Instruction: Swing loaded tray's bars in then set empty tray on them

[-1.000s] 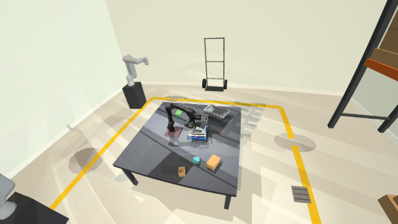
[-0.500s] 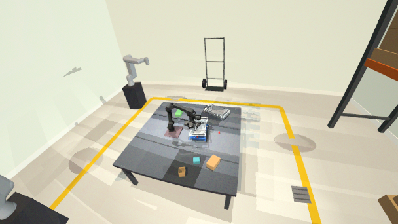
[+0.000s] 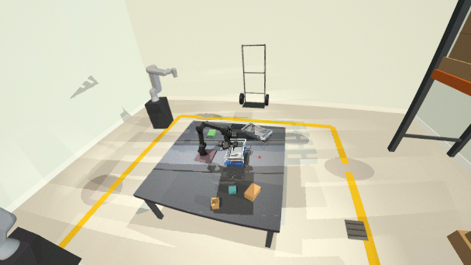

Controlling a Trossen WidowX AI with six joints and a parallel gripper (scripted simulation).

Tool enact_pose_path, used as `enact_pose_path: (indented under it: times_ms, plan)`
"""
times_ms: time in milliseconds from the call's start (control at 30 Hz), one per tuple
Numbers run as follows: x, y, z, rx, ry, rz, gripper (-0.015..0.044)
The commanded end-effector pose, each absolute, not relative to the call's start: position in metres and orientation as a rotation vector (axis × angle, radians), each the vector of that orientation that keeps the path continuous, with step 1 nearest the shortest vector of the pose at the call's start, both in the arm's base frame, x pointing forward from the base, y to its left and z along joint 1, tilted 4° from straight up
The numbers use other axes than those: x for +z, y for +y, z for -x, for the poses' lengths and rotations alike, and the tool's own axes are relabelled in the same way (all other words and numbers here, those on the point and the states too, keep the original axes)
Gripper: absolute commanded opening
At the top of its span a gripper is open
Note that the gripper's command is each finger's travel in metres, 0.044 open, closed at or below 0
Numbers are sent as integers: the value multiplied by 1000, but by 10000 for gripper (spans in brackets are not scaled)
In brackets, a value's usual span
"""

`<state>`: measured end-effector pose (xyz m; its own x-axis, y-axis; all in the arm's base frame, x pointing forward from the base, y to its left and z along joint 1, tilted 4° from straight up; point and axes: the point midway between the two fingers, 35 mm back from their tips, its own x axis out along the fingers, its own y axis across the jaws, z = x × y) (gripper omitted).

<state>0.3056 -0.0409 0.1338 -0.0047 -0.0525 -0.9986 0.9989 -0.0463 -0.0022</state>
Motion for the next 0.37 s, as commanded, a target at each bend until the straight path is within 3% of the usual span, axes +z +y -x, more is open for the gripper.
enact_pose_path:
  times_ms: [0,333]
  plan:
    - [157,-40,-308,-1267,1140,-1208,440]
    - [205,-37,-303,-1261,1133,-1211,440]
